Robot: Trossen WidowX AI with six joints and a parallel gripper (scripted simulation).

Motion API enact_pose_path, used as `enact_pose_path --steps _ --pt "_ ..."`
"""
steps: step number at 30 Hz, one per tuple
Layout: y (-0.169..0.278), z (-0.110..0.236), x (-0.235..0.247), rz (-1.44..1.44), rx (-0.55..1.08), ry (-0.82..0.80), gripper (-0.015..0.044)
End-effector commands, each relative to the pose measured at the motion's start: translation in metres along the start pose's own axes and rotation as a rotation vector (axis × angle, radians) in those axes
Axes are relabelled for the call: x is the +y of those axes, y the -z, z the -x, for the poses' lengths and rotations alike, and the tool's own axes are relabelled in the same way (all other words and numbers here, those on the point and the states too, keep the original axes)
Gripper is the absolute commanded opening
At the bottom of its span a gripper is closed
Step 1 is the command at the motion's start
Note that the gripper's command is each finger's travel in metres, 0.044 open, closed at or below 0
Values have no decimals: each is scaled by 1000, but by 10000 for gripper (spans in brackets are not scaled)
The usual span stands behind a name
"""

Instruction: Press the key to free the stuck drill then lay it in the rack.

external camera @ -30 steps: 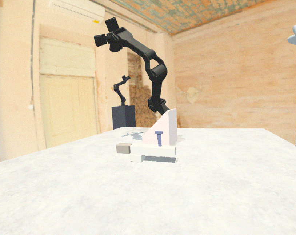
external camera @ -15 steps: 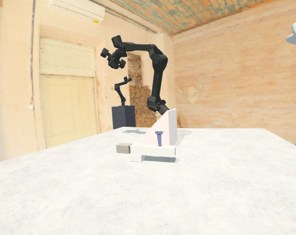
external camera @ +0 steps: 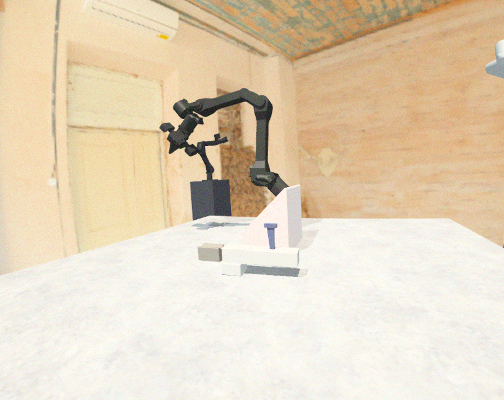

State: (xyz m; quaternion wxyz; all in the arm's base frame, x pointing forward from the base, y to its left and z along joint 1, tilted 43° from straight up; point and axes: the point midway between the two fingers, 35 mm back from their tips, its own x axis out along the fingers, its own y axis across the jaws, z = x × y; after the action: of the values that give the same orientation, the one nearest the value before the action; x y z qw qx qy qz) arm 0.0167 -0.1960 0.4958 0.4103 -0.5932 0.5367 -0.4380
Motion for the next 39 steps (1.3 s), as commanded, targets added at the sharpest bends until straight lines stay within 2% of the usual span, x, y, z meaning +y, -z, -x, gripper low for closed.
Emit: enact_pose_path --steps 1,8,12,16,22,28,33,39 --pt "-49 -38 32 -145 -141 -144 0" --pt "-161 -64 86 -346 -339 -424 0" --pt "-227 -54 118 -407 -405 -592 0" --pt "-288 -29 151 -429 -437 -751 0" --pt "-362 34 205 -401 -427 -948 0" --pt "-407 116 263 -322 -365 -1058 0" --pt "-418 188 314 -243 -299 -1061 0" --pt "-399 262 374 -177 -249 -949 0"
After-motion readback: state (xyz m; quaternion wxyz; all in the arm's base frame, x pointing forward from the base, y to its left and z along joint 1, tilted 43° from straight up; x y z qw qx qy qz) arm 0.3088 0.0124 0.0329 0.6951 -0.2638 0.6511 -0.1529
